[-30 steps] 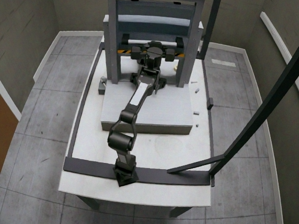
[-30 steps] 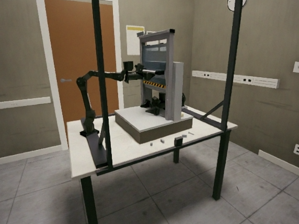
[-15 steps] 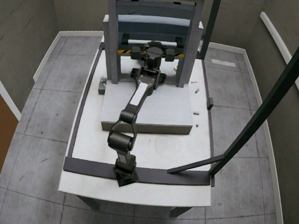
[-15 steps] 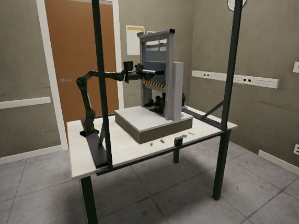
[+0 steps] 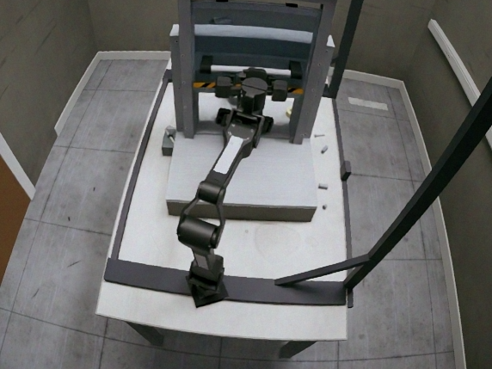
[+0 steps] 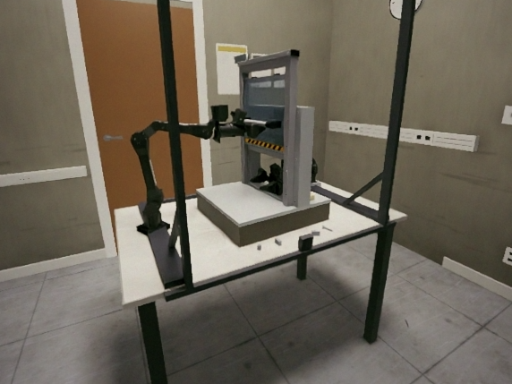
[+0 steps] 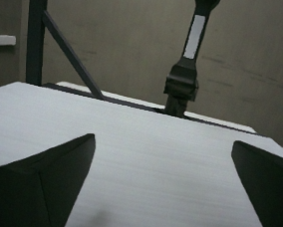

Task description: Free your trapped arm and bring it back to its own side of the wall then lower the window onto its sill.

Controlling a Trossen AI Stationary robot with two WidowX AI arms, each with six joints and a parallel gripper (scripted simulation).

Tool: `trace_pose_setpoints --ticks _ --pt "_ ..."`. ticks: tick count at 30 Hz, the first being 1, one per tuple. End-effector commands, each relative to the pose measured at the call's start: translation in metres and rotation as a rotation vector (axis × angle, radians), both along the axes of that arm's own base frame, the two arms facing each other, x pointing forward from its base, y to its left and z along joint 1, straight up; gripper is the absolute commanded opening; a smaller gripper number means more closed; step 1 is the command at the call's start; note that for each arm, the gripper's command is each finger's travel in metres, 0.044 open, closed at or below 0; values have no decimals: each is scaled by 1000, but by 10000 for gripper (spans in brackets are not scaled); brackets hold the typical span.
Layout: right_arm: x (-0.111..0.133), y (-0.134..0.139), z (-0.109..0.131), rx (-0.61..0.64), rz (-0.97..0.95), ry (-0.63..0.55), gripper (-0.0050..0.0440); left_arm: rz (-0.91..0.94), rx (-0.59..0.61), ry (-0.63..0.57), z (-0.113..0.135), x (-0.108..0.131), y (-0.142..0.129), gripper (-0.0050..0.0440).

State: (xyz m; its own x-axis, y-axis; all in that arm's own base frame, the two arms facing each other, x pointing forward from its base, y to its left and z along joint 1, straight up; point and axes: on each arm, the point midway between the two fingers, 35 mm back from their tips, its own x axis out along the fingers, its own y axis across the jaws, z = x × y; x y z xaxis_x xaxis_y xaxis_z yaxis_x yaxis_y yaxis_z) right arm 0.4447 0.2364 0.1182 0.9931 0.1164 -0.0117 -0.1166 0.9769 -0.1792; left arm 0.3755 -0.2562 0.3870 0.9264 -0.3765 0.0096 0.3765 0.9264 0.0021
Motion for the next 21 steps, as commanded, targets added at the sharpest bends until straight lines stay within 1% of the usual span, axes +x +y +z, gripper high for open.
trace_pose_setpoints --ticks 1,12,13,15,16,21 --pt "-17 -2 16 19 0 -26 400 -10 -121 -166 87 -18 14 400" --pt "-45 -5 15 21 1 -26 400 -10 -121 -166 87 -18 14 400" --pt "-39 -3 17 25 1 -32 400 -10 -121 -166 87 -18 14 400" --pt "-39 -3 17 25 1 -32 400 -10 -121 -166 87 -18 14 400" --pt "-50 -6 14 21 0 -25 400 -10 -121 -166 87 -18 14 400" --pt "-64 -6 13 21 3 -22 400 -10 -121 -166 87 -18 14 400"
